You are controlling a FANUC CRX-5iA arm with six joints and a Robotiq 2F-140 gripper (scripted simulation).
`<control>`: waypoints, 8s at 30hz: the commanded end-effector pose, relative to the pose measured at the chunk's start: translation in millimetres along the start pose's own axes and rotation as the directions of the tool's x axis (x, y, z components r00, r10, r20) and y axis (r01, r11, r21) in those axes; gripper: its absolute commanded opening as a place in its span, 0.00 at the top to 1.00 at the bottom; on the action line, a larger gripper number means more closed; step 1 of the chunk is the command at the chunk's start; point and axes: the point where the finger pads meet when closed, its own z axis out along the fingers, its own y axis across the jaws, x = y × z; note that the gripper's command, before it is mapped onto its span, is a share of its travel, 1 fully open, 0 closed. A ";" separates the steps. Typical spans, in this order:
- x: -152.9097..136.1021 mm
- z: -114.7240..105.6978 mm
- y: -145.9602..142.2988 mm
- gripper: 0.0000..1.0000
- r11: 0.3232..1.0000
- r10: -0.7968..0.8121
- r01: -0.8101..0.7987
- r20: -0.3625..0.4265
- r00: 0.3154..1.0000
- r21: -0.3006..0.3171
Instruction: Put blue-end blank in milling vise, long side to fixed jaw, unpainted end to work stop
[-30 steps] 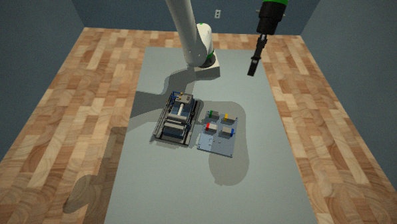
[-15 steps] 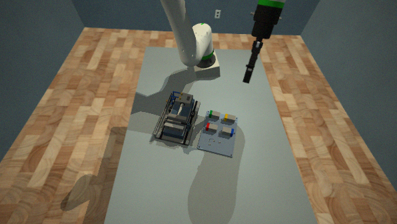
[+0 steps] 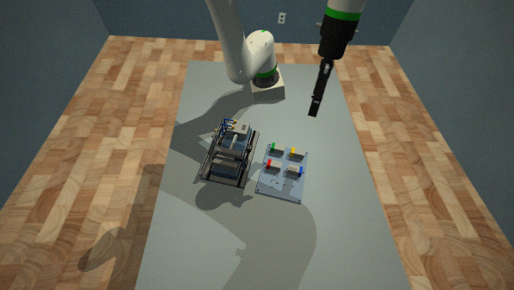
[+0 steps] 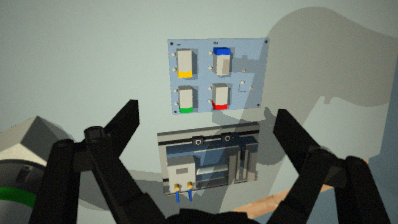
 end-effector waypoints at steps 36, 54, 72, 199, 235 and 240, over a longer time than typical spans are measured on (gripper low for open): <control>-41.5 24.5 67.6 0.00 0.976 -0.061 0.059 0.003 0.998 0.211; -46.8 25.8 74.6 0.00 0.976 -0.061 0.059 0.003 0.998 0.211; -57.8 28.7 88.3 0.00 0.976 -0.061 0.059 0.004 0.998 0.211; -37.1 23.3 62.1 0.00 0.976 -0.061 0.059 0.003 0.998 0.211; -42.0 24.6 68.4 0.00 0.936 -0.282 0.285 -0.045 0.959 0.209; -41.8 24.5 68.1 0.00 0.938 -0.275 0.278 -0.043 0.960 0.209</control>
